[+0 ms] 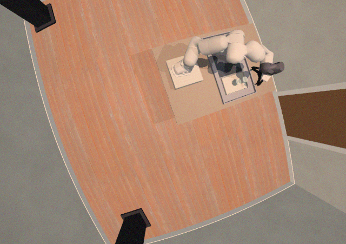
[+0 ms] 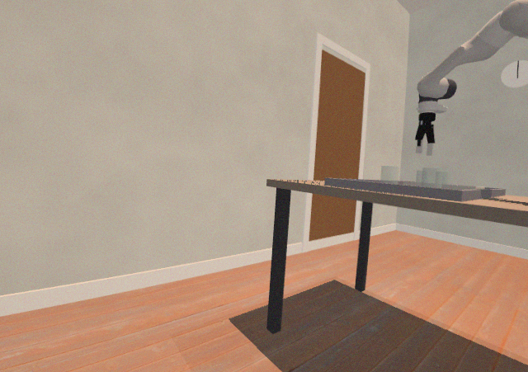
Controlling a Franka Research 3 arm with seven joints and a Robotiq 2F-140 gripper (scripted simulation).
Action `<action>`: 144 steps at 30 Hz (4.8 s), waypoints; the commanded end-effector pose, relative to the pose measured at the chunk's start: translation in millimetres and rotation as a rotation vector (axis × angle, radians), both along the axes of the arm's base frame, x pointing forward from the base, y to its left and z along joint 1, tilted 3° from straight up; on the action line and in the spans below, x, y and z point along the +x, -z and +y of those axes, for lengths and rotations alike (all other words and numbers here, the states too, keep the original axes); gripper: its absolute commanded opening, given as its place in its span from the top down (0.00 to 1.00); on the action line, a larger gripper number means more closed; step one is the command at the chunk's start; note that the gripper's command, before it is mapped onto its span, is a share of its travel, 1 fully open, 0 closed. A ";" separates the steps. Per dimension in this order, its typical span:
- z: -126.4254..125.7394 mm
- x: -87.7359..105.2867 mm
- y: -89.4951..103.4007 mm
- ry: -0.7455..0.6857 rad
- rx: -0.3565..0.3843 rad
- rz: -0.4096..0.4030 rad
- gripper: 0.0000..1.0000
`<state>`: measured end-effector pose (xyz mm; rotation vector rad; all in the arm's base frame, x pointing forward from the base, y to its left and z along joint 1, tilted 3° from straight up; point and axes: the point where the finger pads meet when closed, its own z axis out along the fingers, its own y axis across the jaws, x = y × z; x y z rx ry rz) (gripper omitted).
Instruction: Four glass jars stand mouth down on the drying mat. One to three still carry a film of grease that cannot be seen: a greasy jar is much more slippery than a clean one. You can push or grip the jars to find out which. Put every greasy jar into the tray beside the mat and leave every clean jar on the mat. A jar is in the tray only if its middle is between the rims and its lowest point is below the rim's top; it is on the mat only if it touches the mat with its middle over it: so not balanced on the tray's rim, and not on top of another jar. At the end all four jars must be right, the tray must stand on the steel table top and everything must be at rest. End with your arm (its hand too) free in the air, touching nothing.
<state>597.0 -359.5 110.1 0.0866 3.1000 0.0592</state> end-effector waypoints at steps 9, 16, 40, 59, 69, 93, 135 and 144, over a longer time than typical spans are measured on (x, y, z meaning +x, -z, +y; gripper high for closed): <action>48.0 -18.0 -0.6 -0.004 0.007 0.004 0.00; 86.5 -31.7 -1.8 -0.004 0.007 0.004 0.00; 255.8 -92.3 -7.0 -0.004 0.007 0.004 0.00; 386.7 -139.2 -11.1 -0.004 0.007 0.004 0.00; 410.9 -146.5 12.8 -0.004 0.007 0.004 0.00; 412.8 -144.9 55.9 -0.004 0.007 0.004 0.00; 415.0 -143.1 105.8 -0.004 0.007 0.004 0.00; 415.0 -143.1 105.8 -0.004 0.007 0.004 0.38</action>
